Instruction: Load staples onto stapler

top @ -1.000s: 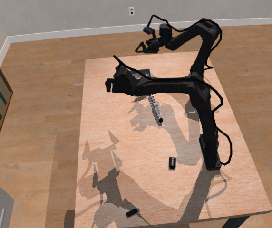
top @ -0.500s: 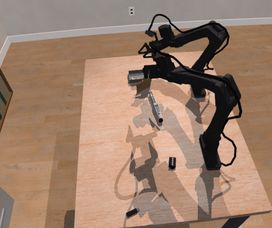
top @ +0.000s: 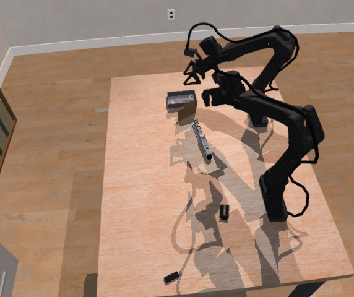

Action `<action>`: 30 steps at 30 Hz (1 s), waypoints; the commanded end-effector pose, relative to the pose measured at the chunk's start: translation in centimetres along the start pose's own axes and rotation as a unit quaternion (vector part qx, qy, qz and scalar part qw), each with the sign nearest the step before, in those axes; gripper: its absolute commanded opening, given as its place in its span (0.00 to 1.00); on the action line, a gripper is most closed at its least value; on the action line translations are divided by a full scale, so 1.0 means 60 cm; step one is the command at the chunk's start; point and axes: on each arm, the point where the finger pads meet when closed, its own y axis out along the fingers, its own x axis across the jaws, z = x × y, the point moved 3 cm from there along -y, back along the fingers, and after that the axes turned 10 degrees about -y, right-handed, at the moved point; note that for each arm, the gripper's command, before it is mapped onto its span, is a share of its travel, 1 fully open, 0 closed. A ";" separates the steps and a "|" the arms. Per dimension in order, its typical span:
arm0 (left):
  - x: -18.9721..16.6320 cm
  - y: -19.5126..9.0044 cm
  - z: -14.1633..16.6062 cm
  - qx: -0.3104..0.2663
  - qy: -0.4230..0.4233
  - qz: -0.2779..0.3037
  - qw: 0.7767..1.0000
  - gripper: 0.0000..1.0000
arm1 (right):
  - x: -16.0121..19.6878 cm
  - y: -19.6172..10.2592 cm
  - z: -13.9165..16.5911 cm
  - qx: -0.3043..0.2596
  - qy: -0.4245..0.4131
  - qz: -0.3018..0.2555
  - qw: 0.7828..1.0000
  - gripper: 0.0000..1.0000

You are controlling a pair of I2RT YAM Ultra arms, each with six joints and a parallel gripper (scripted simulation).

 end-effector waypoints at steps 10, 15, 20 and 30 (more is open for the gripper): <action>-0.038 -0.039 -0.022 -0.044 -0.006 0.003 0.999 1.00 | -0.031 0.052 0.037 0.115 -0.020 0.149 0.982 1.00; -0.038 -0.039 -0.022 -0.044 -0.006 0.003 0.999 1.00 | -0.019 0.061 0.046 0.129 -0.027 0.136 0.982 1.00; -0.038 -0.039 -0.022 -0.044 -0.006 0.003 0.999 1.00 | -0.021 0.061 0.045 0.127 -0.027 0.137 0.982 1.00; -0.034 -0.034 -0.014 -0.033 -0.009 0.001 0.999 1.00 | -0.021 0.061 0.045 0.127 -0.027 0.137 0.982 1.00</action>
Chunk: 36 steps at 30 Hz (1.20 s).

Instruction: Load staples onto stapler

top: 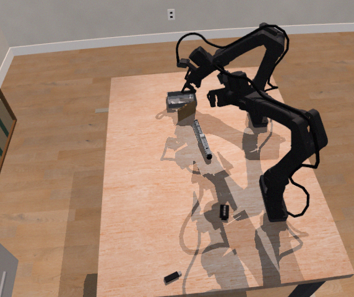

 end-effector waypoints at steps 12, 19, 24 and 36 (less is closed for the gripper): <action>-0.003 -0.017 -0.025 -0.028 0.001 -0.001 1.000 1.00 | 0.012 -0.003 0.031 0.152 -0.086 -0.052 0.983 1.00; -0.003 -0.017 -0.025 -0.028 0.001 -0.001 1.000 1.00 | 0.012 0.006 0.017 0.244 -0.145 -0.090 0.955 1.00; -0.003 -0.017 -0.025 -0.028 0.001 -0.001 1.000 1.00 | 0.015 0.013 0.011 0.300 -0.180 -0.113 0.930 1.00; -0.003 -0.017 -0.025 -0.028 0.001 -0.001 1.000 1.00 | 0.024 0.031 0.005 0.430 -0.260 -0.167 0.848 1.00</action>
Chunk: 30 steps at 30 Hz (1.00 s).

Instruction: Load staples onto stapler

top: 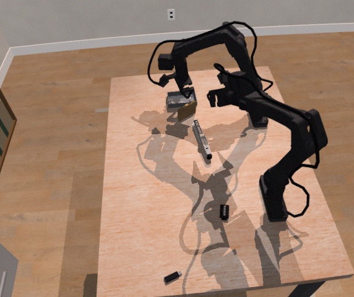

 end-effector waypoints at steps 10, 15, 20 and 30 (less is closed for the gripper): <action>-0.003 -0.017 -0.025 -0.028 0.001 -0.001 1.000 1.00 | 0.007 0.014 -0.013 0.129 -0.078 -0.052 0.987 1.00; -0.003 -0.017 -0.025 -0.028 0.001 -0.001 1.000 1.00 | 0.002 0.019 -0.029 0.118 -0.073 -0.048 0.989 1.00; -0.003 -0.017 -0.025 -0.028 0.001 -0.001 1.000 1.00 | 0.001 0.019 -0.028 0.118 -0.072 -0.049 0.989 1.00; -0.003 -0.017 -0.025 -0.028 0.001 -0.001 1.000 1.00 | 0.001 0.019 -0.028 0.118 -0.072 -0.049 0.989 1.00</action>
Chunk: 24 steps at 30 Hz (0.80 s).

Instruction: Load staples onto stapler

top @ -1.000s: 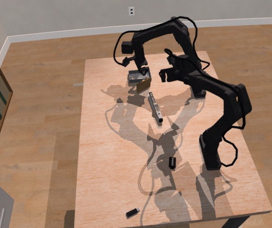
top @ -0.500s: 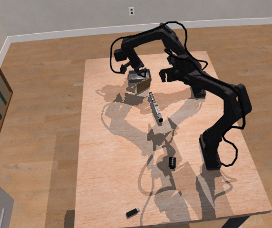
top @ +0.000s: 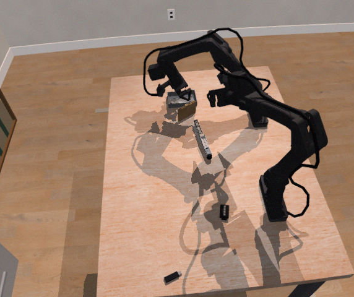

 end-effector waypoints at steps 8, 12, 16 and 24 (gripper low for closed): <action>-0.003 -0.017 -0.025 -0.028 0.001 -0.001 1.000 1.00 | -0.012 -0.020 -0.027 -0.063 0.137 -0.009 0.989 0.27; -0.003 -0.017 -0.025 -0.028 0.001 -0.001 1.000 1.00 | -0.014 -0.029 -0.034 -0.084 0.186 -0.019 0.979 0.27; -0.003 -0.017 -0.025 -0.028 0.001 -0.001 1.000 1.00 | -0.022 -0.021 -0.045 -0.098 0.264 -0.050 0.958 0.27; -0.003 -0.017 -0.025 -0.028 0.001 -0.001 1.000 1.00 | -0.033 -0.001 -0.034 -0.082 0.292 -0.073 0.950 0.27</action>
